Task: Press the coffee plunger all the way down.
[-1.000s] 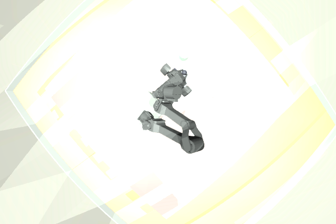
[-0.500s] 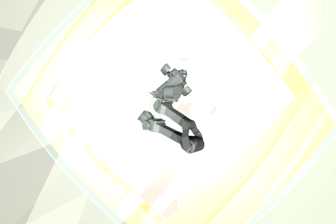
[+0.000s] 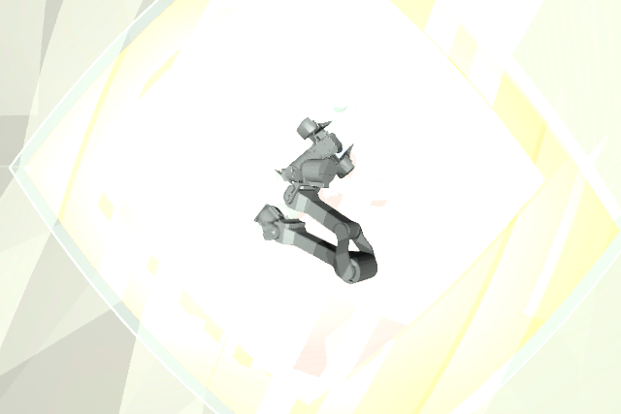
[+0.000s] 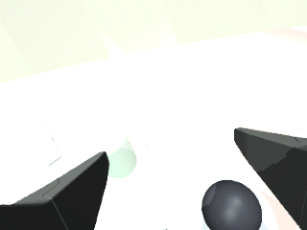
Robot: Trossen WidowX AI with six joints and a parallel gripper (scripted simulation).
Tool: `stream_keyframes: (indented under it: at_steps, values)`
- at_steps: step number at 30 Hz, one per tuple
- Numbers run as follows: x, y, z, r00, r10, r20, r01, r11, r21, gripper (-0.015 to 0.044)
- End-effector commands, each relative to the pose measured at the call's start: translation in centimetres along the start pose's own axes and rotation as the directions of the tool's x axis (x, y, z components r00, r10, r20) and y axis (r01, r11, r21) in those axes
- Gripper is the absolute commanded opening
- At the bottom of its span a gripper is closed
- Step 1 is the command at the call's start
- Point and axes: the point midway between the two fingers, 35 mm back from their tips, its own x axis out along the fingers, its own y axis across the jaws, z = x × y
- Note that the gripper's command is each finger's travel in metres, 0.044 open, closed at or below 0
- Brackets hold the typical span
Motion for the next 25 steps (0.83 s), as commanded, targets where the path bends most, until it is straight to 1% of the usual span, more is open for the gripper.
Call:
stream_keyframes:
  at_steps: [1,5,8,13,18,25]
  values:
    - [-0.2,0.1,0.9,1.000,0.013,0.028,-0.014,1.000,0.022,0.0440]
    - [0.3,-0.4,2.5,0.998,0.015,0.053,-0.019,0.996,0.085,0.0440]
    - [-0.5,-0.2,3.0,0.999,0.024,0.032,-0.026,0.997,0.077,0.0440]
    - [-3.4,-0.5,4.3,1.000,0.027,-0.010,-0.027,0.999,0.041,0.0440]
    - [-6.7,-2.2,5.1,1.000,0.003,-0.016,-0.003,1.000,-0.004,0.0440]
    - [-6.8,-2.3,5.2,1.000,0.002,-0.016,-0.002,1.000,-0.006,0.0440]
